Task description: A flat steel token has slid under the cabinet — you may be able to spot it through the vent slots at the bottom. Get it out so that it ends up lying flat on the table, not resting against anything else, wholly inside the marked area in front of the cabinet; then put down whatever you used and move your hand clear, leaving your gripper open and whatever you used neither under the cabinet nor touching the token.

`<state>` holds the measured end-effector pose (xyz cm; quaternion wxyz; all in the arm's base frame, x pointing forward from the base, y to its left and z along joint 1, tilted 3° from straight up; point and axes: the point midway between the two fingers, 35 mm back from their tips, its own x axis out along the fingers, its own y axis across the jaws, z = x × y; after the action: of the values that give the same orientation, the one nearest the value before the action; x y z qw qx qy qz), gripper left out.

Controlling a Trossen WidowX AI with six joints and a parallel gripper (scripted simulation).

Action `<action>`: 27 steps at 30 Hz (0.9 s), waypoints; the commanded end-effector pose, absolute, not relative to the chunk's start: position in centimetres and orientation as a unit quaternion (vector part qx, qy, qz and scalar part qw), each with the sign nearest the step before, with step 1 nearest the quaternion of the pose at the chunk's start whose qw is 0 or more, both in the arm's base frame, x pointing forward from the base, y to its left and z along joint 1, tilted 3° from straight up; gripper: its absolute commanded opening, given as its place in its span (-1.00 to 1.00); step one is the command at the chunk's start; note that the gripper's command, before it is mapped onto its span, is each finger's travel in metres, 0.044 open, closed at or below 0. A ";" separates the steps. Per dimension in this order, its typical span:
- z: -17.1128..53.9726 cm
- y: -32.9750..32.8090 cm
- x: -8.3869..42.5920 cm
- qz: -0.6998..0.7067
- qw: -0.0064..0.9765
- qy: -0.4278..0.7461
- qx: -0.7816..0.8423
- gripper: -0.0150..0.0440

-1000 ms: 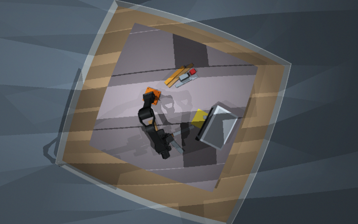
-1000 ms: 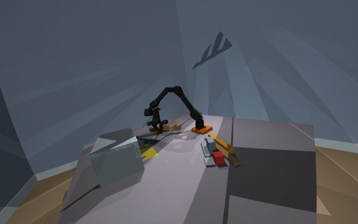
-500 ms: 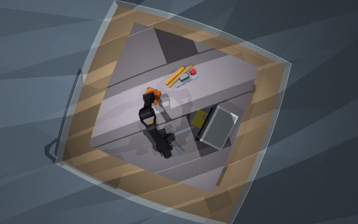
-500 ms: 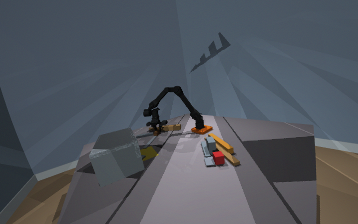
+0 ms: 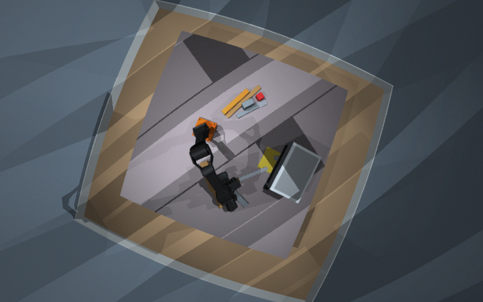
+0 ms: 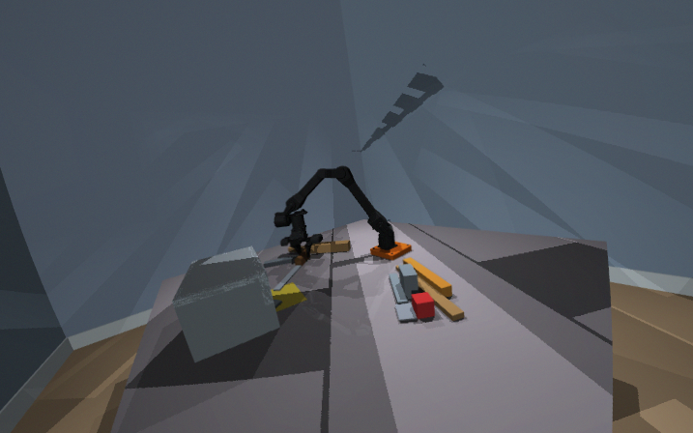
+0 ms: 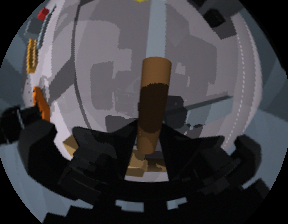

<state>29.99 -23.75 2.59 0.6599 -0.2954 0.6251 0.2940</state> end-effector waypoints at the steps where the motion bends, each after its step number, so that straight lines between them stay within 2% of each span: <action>1: 2.7 -22.9 30.7 0.295 0.661 0.623 -0.296 -0.49; 27: 2.9 -19.3 33.8 0.296 0.662 0.622 -0.296 -0.49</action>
<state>33.23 -19.96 2.88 0.6609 -0.2954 0.6236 0.2951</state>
